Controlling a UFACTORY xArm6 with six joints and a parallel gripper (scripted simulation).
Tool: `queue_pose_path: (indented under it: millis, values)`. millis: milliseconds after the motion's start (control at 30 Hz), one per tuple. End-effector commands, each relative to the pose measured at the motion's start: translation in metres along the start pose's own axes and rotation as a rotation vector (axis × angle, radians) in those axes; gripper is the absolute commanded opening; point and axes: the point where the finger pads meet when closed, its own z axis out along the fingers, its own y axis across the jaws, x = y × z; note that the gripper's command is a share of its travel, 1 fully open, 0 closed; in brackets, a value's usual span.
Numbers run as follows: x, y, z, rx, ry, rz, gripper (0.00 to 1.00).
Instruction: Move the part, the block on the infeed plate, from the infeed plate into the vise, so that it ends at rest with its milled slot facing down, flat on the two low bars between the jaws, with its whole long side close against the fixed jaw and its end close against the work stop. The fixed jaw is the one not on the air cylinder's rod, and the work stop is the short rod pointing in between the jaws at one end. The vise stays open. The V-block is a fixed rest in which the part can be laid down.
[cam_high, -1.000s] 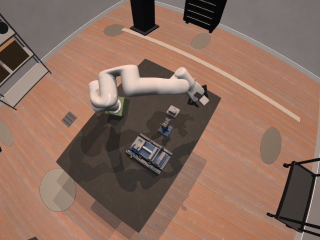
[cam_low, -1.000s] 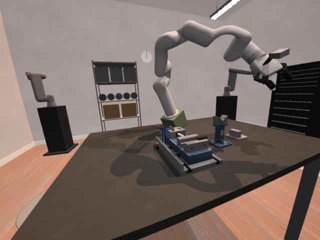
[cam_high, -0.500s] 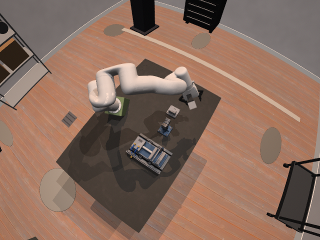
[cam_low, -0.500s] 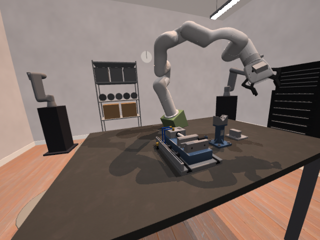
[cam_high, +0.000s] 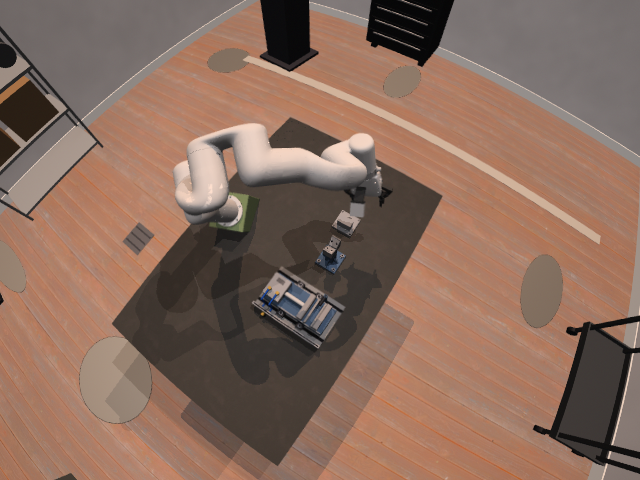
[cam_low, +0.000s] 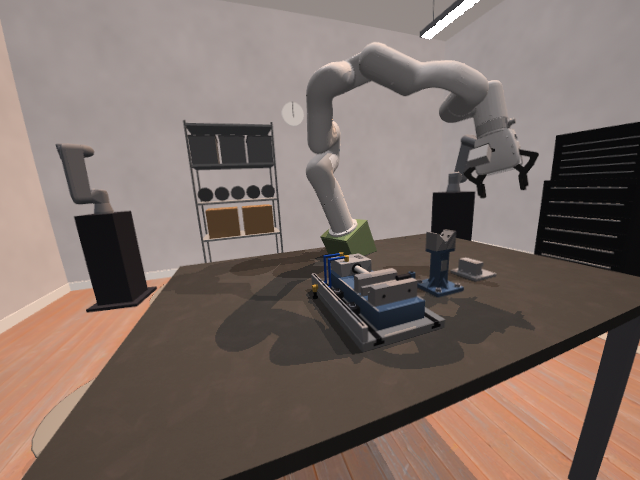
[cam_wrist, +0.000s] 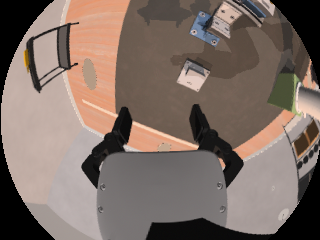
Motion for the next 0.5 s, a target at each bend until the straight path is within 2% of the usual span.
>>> queue_pose_path:
  millis: [0,233,467]
  values:
    - [-0.005,0.026,-0.001,-0.093,-0.016,0.144,1.00]
    - [-0.014,0.063,-0.003,-0.223,-0.020,0.315,1.00]
    - [-0.015,0.066,-0.003,-0.234,-0.019,0.329,1.00]
